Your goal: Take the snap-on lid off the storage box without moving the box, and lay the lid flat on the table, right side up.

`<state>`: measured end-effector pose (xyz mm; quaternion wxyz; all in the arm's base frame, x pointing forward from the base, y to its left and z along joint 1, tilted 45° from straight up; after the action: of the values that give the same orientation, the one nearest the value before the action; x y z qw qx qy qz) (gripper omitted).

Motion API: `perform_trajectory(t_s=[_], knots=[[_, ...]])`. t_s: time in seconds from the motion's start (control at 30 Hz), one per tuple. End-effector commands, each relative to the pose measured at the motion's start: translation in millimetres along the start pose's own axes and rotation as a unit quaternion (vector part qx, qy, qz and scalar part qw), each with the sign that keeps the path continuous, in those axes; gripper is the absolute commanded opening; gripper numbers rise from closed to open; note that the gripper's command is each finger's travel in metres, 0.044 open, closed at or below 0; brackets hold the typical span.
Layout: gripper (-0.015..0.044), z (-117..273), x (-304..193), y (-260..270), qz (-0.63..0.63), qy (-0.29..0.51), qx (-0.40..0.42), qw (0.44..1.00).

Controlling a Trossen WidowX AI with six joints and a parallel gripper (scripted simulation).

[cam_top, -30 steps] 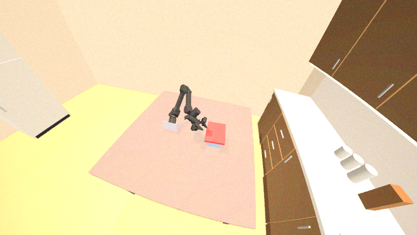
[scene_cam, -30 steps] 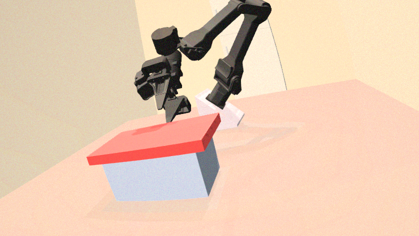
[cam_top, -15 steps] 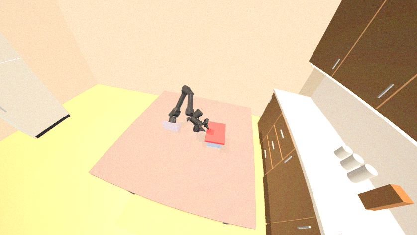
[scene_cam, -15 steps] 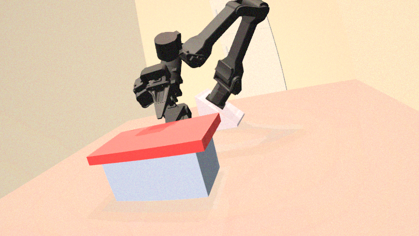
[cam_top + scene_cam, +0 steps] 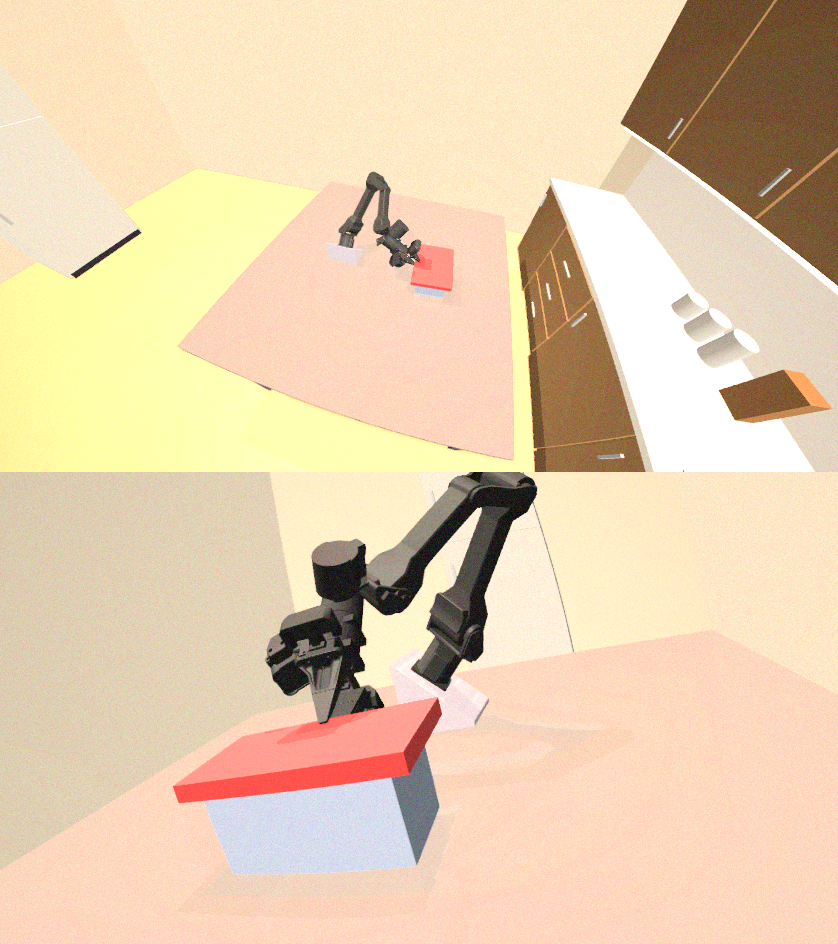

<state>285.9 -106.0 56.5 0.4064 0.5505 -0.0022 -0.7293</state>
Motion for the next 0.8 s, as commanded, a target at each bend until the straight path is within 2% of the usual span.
perform_trajectory(t_s=[0.0, 0.07, 0.2, 0.77], knots=[[0.0103, -0.4, 0.8, -0.1, -0.002, -0.002, 0.001, 1.000], [0.0090, -0.4, 0.8, -0.1, -0.002, -0.002, 0.001, 1.000], [0.0000, -0.4, 0.8, -0.1, -0.002, -0.002, 0.001, 1.000], [0.0000, 1.8, -0.5, 2.6, 0.000, 0.000, 0.000, 1.000]])
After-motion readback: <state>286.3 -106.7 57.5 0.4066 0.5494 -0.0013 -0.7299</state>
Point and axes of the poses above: the point midway between the two fingers, 35 mm back from their tips, its own z axis back along the fingers, its own y axis across the jaws, x = y × z, the point moved 8 cm from there along z, back along the fingers, and after that the axes turned 11 degrees about -z, right-handed, at the moved point
